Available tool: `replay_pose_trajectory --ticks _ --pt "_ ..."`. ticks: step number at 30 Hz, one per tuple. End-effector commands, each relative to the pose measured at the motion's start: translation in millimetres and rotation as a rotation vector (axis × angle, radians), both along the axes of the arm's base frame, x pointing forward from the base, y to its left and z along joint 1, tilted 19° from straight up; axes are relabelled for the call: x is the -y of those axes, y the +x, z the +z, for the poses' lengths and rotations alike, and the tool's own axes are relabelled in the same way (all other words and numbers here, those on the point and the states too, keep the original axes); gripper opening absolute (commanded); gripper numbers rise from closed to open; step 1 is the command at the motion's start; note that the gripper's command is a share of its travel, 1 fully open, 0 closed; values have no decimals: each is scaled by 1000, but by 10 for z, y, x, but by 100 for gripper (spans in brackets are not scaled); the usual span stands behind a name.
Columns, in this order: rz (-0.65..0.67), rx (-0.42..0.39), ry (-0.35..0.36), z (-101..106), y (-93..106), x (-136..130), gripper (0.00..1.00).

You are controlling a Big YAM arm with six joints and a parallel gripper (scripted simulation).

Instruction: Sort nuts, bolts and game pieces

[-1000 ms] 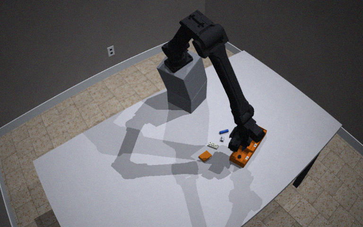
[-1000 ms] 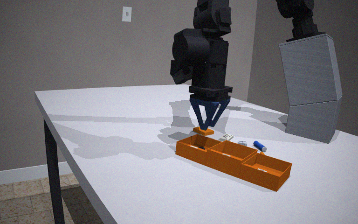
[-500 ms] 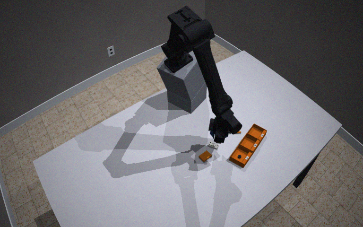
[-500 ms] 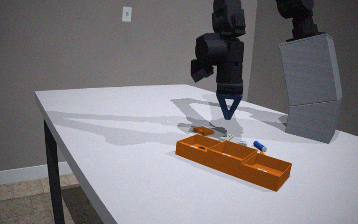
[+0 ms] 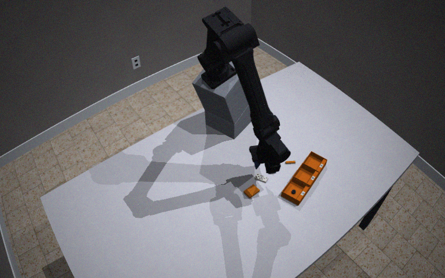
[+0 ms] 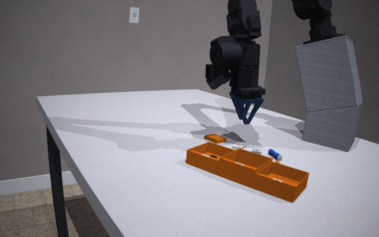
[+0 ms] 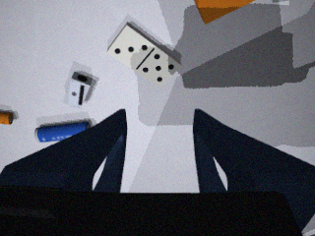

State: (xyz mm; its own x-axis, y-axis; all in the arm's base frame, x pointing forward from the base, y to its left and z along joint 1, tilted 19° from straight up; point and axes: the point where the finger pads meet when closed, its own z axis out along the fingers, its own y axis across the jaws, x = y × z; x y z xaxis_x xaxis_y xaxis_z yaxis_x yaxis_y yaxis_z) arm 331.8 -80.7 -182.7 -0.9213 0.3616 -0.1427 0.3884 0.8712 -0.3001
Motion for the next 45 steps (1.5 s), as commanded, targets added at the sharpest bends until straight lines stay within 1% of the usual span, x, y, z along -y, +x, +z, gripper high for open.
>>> replay_pose_trajectory --ticks 1,4,6,8,9,14,20,23,25,26,30,34,37,39,42,45 --pt "156 -20 -6 96 145 -12 39" --pt "231 -49 -12 95 144 -12 39" --pt "280 -65 -15 94 177 -78 39" --pt "280 -65 -15 94 177 -78 39" --pt "341 -83 -18 93 172 -32 39" --pt "464 -116 -22 87 203 -115 39" --pt "616 -155 -26 82 205 -68 39" --pt "694 -167 -28 81 207 -69 39" --pt "694 -167 -28 81 207 -69 39" --pt "760 -171 -31 80 202 -68 39" --pt "867 -166 -39 79 171 -53 39" --pt "868 -166 -39 87 159 -25 39" --pt "869 -153 -47 110 264 -5 39" --pt "888 -156 -47 113 283 -72 39" --pt "887 -159 -46 113 277 -68 39" --pt "886 -174 -39 71 176 -64 39"
